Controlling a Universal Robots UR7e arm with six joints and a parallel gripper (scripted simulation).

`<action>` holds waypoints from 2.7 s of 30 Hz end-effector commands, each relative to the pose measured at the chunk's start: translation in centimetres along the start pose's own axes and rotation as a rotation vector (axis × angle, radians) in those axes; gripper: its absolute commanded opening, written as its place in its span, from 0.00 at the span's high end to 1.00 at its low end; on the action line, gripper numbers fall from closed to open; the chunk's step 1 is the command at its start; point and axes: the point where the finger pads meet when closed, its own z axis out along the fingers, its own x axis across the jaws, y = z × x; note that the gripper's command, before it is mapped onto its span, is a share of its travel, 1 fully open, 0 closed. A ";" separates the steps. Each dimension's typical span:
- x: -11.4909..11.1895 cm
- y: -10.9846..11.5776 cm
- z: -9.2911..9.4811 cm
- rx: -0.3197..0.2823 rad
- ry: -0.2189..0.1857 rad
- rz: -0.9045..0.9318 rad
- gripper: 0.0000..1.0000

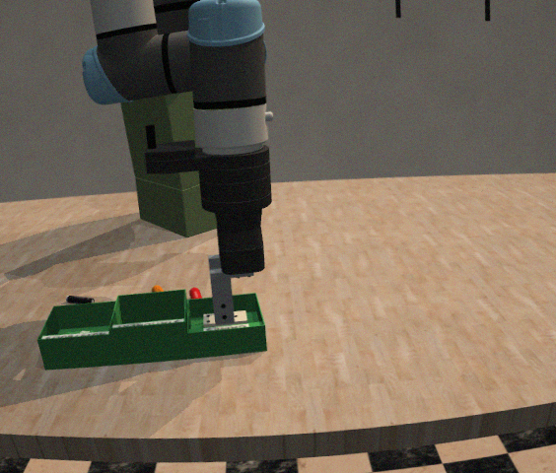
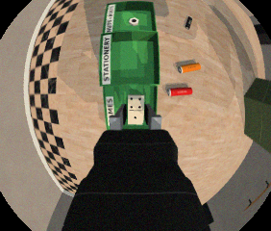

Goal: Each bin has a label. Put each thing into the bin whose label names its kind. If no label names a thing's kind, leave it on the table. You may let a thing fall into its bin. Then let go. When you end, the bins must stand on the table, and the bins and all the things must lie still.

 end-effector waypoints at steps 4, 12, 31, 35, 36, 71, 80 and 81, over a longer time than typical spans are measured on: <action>0.0 -0.1 -0.4 0.000 -0.001 0.002 0.35; 0.0 -0.1 -1.5 0.000 -0.001 0.001 0.35; 0.0 0.0 -4.6 0.000 -0.001 0.000 0.35; 0.0 0.0 -4.6 0.000 -0.001 0.000 0.35; 0.0 0.0 -4.6 0.000 -0.001 0.000 0.35; 0.1 0.0 -14.2 0.000 -0.002 0.000 0.00; -0.1 0.0 -17.8 0.001 -0.005 0.000 0.00; -0.1 0.0 -18.0 0.001 -0.005 0.000 0.00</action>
